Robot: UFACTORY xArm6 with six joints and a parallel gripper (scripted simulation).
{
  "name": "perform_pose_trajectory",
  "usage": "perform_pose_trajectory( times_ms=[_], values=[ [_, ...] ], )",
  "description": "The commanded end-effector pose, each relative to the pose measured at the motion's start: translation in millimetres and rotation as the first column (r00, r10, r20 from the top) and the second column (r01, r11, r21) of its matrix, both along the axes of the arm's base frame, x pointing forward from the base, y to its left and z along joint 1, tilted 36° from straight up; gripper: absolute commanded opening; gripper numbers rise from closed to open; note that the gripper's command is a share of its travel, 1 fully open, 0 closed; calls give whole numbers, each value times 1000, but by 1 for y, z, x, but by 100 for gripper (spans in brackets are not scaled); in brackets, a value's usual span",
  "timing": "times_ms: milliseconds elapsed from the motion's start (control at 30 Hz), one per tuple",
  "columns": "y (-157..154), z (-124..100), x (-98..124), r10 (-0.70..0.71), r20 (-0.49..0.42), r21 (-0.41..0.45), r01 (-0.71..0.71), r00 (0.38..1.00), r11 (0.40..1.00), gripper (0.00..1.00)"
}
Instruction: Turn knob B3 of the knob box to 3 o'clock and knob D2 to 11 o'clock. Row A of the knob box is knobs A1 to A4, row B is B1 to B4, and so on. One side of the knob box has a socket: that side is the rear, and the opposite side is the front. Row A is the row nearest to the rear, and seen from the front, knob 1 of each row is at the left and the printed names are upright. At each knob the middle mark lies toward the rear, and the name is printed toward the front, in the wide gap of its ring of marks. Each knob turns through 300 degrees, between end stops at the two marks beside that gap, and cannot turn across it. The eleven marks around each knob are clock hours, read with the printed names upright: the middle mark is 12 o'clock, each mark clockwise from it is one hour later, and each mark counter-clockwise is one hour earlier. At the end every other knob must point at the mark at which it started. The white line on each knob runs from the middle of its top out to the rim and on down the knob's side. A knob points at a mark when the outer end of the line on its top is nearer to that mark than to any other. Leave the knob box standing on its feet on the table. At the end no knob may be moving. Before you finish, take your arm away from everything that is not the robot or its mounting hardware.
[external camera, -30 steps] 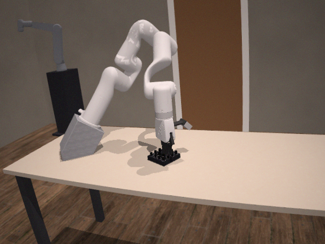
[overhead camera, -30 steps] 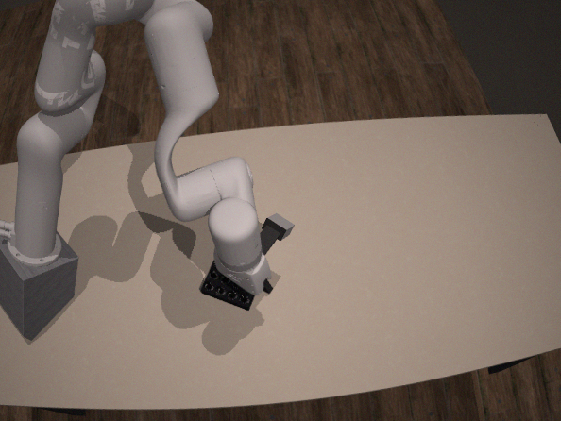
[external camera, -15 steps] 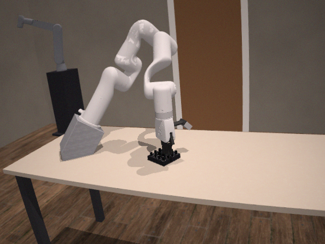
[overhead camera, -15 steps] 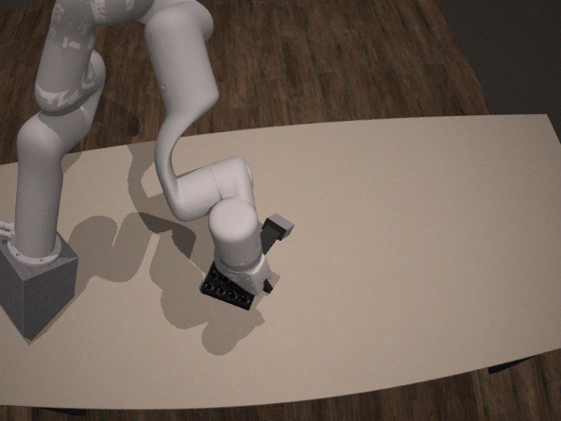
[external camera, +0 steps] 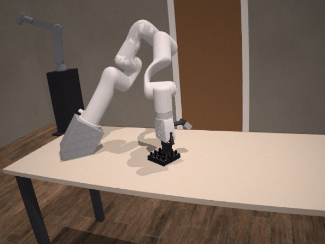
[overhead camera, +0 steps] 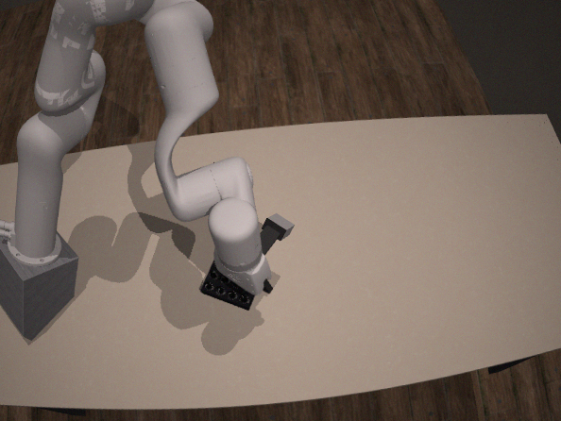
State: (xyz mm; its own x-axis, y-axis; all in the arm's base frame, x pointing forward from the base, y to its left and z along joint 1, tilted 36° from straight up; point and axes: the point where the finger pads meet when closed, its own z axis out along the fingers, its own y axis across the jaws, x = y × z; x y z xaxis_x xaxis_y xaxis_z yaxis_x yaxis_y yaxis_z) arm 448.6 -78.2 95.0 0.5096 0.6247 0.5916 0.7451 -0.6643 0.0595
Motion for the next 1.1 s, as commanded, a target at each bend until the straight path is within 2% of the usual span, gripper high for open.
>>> perform_pose_trajectory(
  times_ms=[0, 1067],
  values=[
    [-1, 1, 1, -1, 2, -1, 1, 1000, 1000, 19],
    [4, -9, 6, -1, 2, -1, 1, 1000, 1000, 19]
  ],
)
